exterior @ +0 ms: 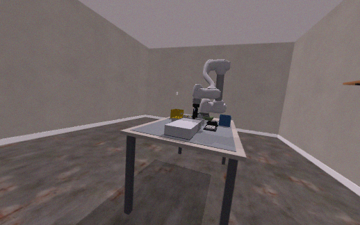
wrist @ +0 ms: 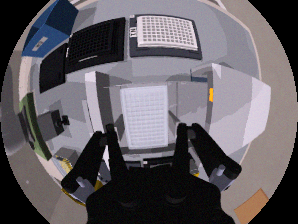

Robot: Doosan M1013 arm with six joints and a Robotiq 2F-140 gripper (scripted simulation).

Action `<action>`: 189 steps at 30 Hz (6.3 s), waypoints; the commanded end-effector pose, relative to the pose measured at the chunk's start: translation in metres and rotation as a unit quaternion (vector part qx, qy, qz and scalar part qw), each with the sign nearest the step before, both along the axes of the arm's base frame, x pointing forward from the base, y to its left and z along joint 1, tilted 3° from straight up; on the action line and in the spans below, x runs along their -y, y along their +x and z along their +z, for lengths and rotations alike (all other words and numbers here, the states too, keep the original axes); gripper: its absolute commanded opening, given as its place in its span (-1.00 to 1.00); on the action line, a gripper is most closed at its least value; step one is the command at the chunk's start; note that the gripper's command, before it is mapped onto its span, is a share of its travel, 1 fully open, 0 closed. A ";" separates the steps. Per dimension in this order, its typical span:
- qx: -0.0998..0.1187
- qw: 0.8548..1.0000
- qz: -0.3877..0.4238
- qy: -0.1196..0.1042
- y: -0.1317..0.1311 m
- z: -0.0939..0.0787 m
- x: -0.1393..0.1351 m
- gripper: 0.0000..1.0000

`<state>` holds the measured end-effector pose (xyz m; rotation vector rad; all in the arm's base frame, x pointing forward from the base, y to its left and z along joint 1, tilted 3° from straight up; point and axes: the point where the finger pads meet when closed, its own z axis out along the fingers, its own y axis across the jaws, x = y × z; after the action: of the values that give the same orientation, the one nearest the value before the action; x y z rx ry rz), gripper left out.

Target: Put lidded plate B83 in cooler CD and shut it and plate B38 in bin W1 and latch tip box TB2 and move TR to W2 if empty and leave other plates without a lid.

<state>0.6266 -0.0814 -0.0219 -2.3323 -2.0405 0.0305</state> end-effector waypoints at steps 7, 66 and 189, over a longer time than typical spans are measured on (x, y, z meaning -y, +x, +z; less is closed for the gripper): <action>-0.001 1.000 0.000 0.000 -0.001 0.000 0.000 -1.00; -0.001 1.000 0.000 0.000 -0.001 0.000 0.000 0.33; -0.001 1.000 0.000 0.000 0.005 0.125 0.002 0.33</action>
<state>0.6315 -0.0837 0.1019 -2.3315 -2.0397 0.0318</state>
